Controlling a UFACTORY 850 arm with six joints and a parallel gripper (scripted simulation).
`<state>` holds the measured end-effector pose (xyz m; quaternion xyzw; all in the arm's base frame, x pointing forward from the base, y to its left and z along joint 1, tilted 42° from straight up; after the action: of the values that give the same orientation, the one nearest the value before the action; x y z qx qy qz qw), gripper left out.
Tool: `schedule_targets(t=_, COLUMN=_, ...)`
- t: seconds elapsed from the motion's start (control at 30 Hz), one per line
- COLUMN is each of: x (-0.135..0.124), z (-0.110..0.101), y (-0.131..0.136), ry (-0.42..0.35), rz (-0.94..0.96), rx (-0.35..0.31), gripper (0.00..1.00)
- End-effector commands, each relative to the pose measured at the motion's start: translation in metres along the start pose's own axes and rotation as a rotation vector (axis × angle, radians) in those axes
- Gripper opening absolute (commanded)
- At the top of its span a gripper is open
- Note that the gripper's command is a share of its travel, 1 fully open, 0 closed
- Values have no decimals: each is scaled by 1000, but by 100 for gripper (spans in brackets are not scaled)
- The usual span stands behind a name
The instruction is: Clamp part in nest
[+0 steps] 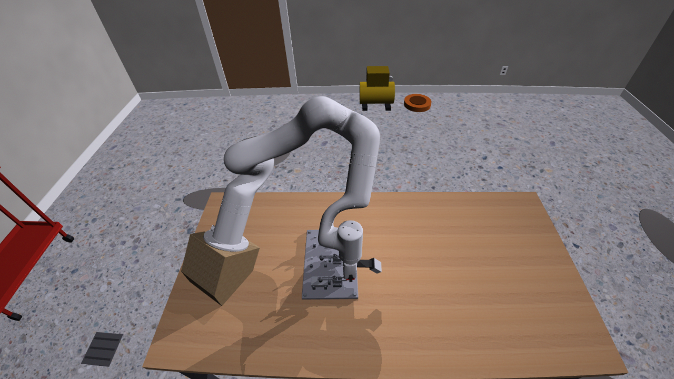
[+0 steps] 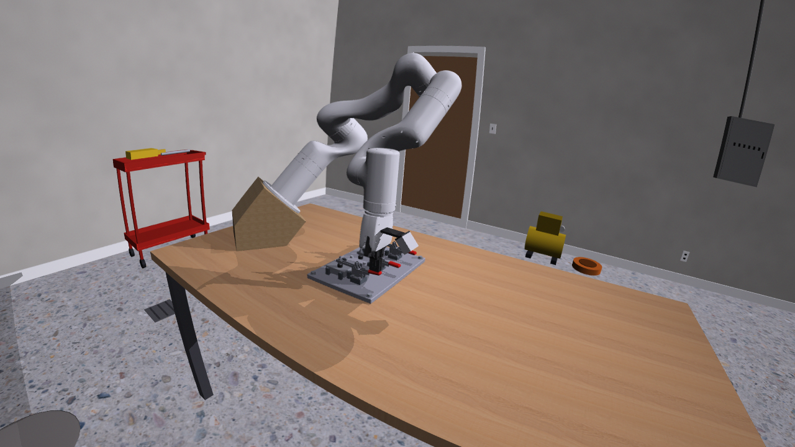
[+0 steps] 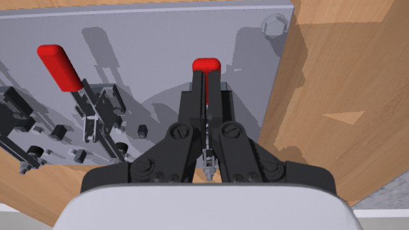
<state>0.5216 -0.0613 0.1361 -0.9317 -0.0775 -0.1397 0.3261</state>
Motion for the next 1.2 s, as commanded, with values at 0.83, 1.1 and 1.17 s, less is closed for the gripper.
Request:
schedule_targets(t=0.83, x=1, z=2, y=0, ry=1, rz=0, rx=-1, gripper=0)
schedule_targets(t=1.1, x=1, z=3, y=0, ry=1, rz=0, rx=-1, gripper=0)
schedule_targets(t=1.17, x=1, z=4, y=0, ry=1, rz=0, rx=-1, gripper=0)
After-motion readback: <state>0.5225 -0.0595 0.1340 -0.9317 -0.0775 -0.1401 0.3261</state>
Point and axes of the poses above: the point where the finger pads meet when closed, its own z axis out along the fingers, its own y axis across the jaws, x = y × z, the point moved 10 cm from there along -z, back along the fingers, and after that the axes turned 4 degrees about z, right-handed, at the moved point
